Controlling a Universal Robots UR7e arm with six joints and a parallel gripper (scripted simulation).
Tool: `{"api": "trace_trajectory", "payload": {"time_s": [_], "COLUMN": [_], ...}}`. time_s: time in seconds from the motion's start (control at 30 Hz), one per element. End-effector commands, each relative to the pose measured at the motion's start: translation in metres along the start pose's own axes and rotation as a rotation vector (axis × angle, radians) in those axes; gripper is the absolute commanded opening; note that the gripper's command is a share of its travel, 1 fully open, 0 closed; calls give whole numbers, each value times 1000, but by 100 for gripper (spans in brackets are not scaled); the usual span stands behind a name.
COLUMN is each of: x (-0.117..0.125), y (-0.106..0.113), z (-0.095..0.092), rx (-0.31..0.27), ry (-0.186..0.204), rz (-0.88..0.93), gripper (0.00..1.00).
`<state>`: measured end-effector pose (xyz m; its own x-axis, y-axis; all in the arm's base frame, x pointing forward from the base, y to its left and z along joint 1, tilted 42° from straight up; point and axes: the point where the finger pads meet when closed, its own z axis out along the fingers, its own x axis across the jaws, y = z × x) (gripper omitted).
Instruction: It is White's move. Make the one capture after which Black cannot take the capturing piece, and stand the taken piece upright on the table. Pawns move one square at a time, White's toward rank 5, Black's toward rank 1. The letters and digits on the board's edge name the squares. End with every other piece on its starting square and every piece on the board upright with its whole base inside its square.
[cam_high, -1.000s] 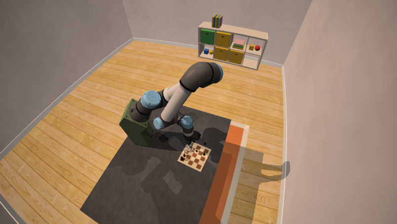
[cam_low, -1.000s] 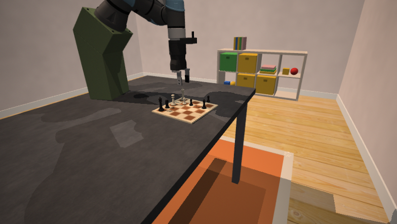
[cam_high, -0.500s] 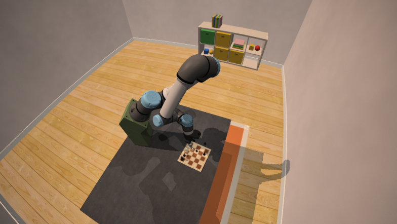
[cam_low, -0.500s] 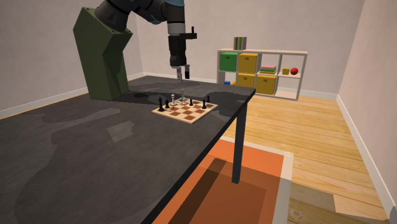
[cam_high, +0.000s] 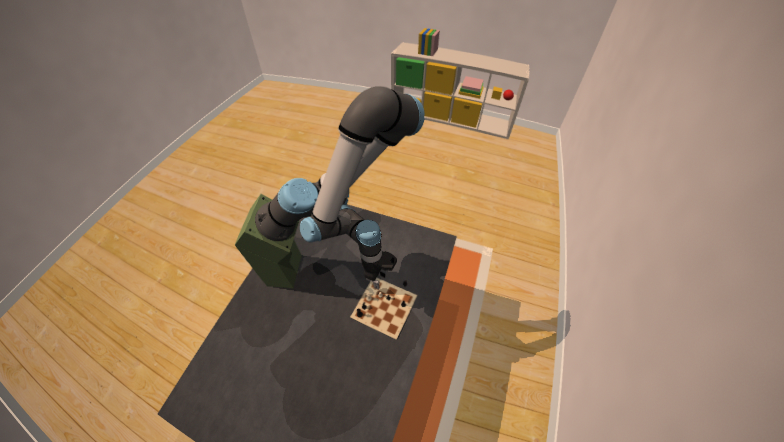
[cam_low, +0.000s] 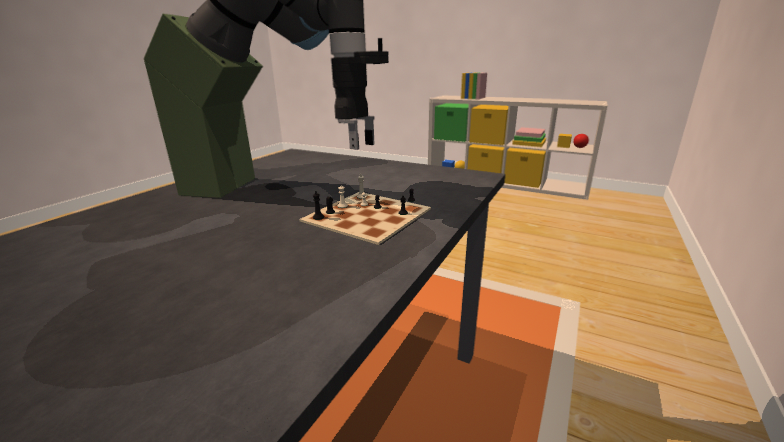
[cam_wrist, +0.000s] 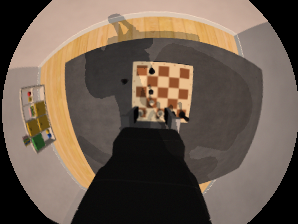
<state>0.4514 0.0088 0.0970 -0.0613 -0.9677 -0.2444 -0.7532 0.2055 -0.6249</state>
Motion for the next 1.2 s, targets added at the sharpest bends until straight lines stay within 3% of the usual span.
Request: {"api": "trace_trajectory", "payload": {"time_s": [0.0, 0.5, 1.17], "x": [-1, 0, 0], "y": [3, 1, 1], "z": [-10, -29, -33], "rx": [-15, -12, -12], "ry": [-8, -7, -7], "rz": [3, 1, 0], "gripper": [100, 100, 100]}}
